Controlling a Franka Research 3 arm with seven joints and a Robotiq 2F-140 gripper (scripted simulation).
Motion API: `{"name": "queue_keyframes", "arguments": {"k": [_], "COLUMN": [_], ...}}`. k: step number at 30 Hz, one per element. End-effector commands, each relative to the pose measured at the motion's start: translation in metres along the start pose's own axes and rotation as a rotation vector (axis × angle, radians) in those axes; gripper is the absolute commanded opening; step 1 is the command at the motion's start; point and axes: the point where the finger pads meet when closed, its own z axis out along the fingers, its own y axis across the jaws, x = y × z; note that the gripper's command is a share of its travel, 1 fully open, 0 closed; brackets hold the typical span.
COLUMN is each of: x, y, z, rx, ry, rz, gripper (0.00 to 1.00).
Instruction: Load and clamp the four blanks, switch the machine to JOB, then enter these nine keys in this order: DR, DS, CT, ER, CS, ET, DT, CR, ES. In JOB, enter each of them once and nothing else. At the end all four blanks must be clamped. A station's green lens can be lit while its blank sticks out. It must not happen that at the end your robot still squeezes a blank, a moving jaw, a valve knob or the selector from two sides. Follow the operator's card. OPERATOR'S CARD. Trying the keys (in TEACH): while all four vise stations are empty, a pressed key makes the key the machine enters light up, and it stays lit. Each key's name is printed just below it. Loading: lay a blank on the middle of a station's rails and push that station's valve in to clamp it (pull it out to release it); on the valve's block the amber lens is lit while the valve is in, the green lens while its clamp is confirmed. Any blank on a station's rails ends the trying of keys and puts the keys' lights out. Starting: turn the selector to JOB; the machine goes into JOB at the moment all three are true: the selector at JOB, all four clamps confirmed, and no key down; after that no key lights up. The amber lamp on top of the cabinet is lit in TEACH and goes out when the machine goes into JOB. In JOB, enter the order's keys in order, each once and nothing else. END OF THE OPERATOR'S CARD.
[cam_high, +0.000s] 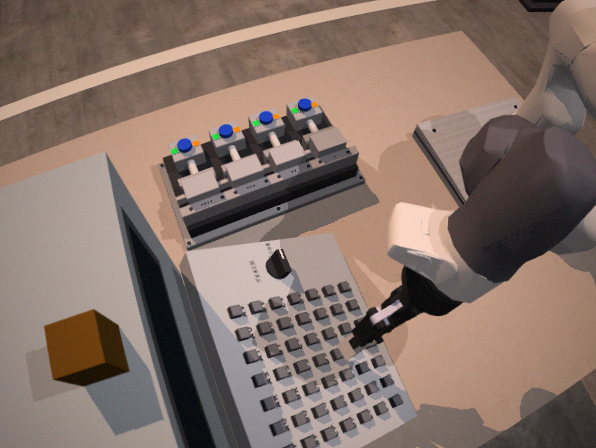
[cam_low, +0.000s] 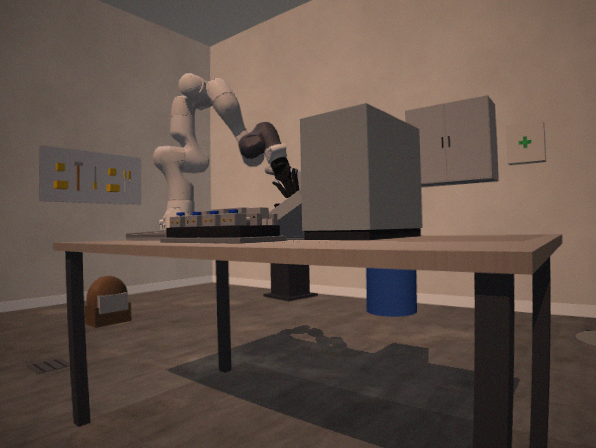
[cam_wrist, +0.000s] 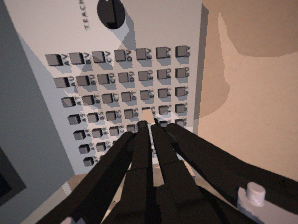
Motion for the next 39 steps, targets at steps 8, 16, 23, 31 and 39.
{"name": "queue_keyframes", "arguments": {"k": [8,16,23,31,39], "x": [0.0004,0.0004,0.0004,0.0005,0.0006], "y": [-0.0004,-0.0004,-0.0004,-0.0005,-0.0006], "z": [0.0068,0.0068,0.0068,0.0075,0.0095], "rx": [0.037,0.037,0.037,0.037,0.037], "ry": [0.062,0.062,0.062,0.062,0.062], "rz": [0.092,0.092,0.092,0.092,0.092], "gripper": [0.0,0.0,0.0,0.0,0.0]}}
